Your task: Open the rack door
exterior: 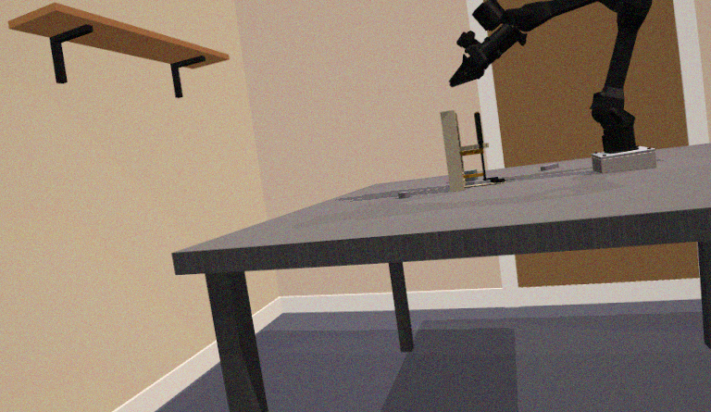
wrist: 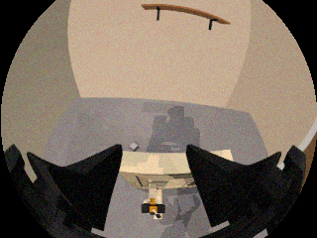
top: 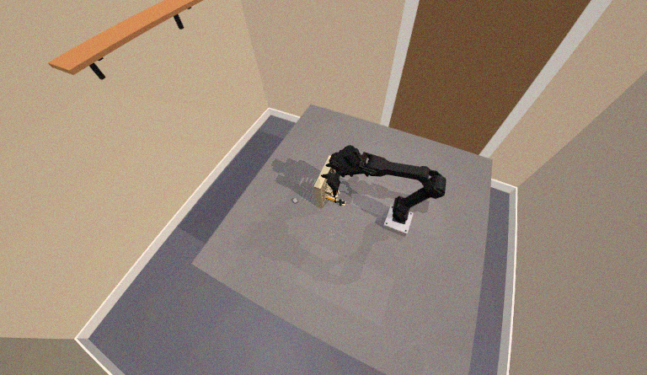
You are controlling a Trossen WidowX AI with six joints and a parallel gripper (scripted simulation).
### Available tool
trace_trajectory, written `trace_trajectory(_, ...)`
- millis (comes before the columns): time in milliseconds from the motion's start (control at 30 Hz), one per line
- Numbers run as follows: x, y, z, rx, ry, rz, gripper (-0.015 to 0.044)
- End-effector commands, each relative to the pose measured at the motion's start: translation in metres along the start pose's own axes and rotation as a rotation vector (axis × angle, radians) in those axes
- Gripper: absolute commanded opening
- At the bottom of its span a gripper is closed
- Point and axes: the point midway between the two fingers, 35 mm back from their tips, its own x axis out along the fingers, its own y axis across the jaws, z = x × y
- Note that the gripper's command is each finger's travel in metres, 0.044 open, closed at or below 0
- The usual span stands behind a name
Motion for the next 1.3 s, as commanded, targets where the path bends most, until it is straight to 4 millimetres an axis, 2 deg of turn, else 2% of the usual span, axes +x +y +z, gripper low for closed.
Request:
trace_trajectory(0,0.006,0.0,-0.004,0.008,0.095,-0.003,0.0282)
trace_trajectory(633,0.016,0.0,-0.029,0.017,0.499,-0.009,0.0282)
trace_trajectory(1267,0.003,0.001,-0.053,0.028,0.904,-0.017,0.0282)
